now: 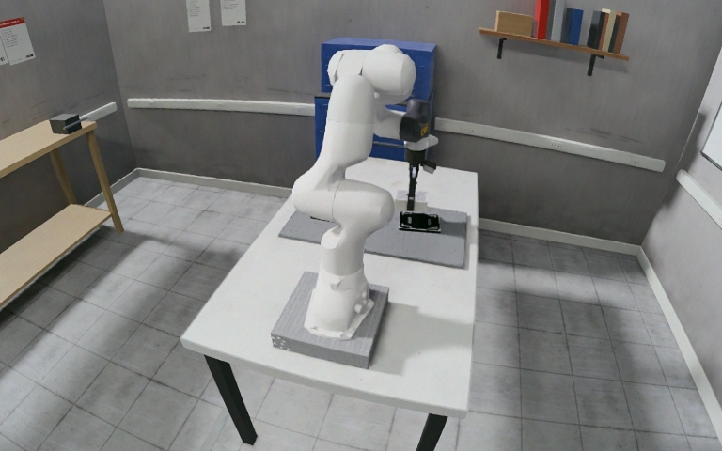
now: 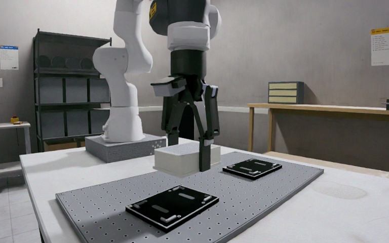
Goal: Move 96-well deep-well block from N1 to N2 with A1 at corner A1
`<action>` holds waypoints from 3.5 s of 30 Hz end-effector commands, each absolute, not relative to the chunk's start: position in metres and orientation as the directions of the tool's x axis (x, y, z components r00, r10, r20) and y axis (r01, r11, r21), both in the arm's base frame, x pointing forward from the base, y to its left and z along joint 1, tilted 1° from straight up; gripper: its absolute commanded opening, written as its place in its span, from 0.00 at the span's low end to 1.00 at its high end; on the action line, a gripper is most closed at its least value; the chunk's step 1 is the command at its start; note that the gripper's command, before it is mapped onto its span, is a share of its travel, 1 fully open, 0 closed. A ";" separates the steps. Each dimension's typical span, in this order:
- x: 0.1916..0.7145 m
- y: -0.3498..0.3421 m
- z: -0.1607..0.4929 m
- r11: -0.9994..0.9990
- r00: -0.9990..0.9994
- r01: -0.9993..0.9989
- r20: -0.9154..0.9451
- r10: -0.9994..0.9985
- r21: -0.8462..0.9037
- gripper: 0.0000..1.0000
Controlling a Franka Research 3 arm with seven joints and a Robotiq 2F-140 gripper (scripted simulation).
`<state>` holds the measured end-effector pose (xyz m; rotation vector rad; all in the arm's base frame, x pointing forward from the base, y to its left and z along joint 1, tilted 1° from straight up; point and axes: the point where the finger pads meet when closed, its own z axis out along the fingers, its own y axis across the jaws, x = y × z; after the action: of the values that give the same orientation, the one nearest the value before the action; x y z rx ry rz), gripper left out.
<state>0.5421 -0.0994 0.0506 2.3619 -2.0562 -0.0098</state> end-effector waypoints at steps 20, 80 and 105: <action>0.547 -0.144 0.051 -0.174 0.174 -0.985 -0.004 -0.985 0.013 0.60; 0.549 -0.143 0.002 -0.174 0.174 -0.985 -0.004 -0.985 0.013 0.60; 0.550 -0.143 -0.007 -0.174 0.174 -0.985 -0.004 -0.985 0.013 0.60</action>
<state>0.5479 -0.1430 -0.0077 2.3957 -2.0150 -0.0240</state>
